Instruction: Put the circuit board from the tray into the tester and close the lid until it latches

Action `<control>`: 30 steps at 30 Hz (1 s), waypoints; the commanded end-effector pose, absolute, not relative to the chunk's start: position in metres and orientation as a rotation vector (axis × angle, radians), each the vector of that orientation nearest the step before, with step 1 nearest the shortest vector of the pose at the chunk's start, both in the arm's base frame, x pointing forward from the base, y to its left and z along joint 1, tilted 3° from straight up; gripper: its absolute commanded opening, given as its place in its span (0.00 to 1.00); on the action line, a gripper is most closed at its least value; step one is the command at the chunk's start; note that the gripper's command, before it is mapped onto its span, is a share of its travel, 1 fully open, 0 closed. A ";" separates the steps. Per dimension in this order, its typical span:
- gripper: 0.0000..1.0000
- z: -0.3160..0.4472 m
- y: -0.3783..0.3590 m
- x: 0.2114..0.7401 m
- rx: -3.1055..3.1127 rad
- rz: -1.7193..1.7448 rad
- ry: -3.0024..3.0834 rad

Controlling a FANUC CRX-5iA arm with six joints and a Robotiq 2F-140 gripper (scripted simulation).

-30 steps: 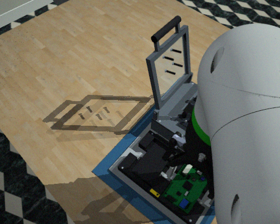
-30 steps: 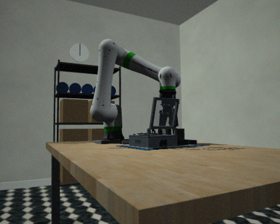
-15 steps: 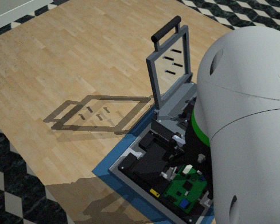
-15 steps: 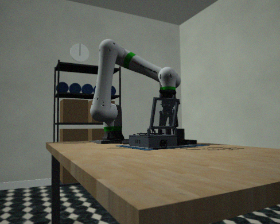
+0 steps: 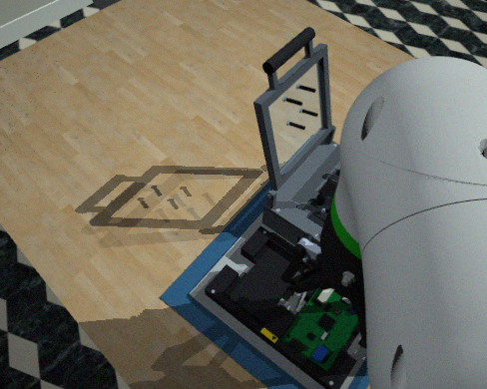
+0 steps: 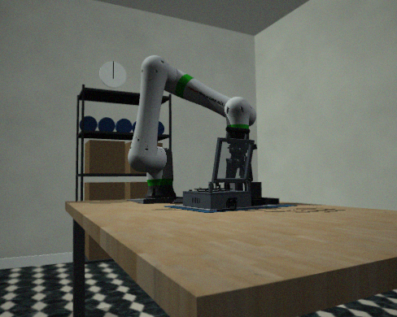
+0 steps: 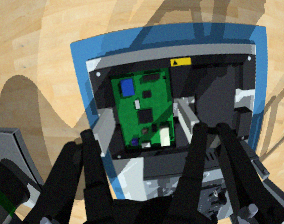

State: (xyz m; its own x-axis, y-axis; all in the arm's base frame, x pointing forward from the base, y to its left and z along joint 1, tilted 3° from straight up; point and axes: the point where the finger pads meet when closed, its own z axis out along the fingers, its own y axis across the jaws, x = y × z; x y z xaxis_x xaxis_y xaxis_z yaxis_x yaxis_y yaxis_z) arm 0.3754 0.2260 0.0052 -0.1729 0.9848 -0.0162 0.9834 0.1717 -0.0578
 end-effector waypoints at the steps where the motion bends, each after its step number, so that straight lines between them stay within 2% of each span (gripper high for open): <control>1: 0.58 0.004 0.226 0.376 -2.004 0.085 -2.386; 30: 0.58 0.001 0.226 0.375 -2.004 0.085 -2.386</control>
